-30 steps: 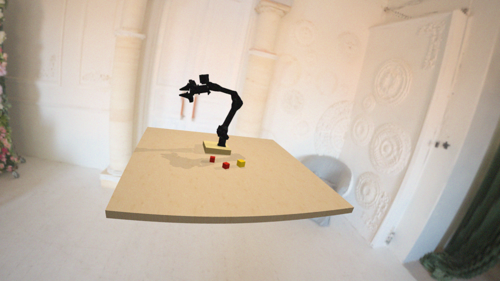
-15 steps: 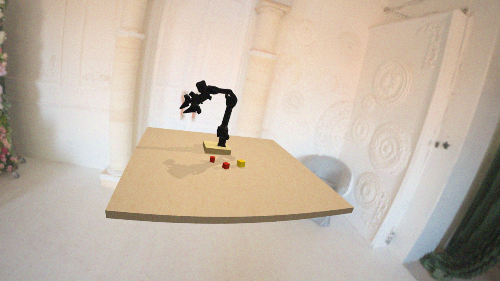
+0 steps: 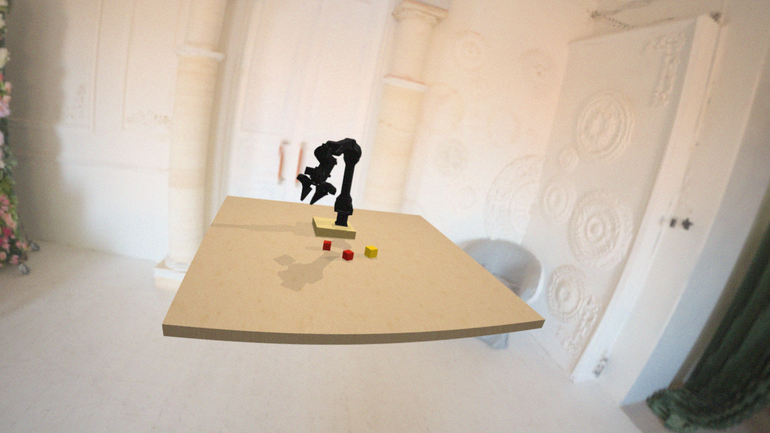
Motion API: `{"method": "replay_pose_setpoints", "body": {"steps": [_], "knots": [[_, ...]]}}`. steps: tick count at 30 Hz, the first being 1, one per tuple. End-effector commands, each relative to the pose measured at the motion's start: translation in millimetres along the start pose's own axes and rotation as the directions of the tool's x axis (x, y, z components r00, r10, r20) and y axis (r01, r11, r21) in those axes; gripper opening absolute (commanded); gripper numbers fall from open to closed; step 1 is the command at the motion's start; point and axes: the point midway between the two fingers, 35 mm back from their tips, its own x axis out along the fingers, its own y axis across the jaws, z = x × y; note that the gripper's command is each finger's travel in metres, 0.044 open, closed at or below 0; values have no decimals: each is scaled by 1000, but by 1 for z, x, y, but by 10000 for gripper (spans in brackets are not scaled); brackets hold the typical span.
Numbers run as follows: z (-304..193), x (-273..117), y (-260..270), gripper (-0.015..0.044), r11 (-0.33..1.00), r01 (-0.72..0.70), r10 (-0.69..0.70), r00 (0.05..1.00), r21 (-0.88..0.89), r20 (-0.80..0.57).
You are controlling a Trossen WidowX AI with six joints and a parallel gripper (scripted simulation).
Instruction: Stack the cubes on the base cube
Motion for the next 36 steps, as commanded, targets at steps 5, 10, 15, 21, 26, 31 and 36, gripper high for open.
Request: {"method": "replay_pose_setpoints", "body": {"steps": [5, 10, 15, 21, 26, 31, 36], "knots": [[-53, 13, 66, 265, 997, -52, 62, 975, 52, -215], [-94, 15, 102, 265, 996, -32, 58, 934, 78, -352], [-138, 12, 130, 265, 996, 24, 22, 881, 90, -474], [-156, 10, 140, 265, 994, 57, -3, 854, 89, -520], [-172, 37, 142, 265, 994, 57, -2, 854, 89, -520], [-189, 63, 140, 265, 994, 57, -3, 854, 89, -520], [-192, 68, 140, 265, 994, 57, -3, 854, 89, -520]]}}
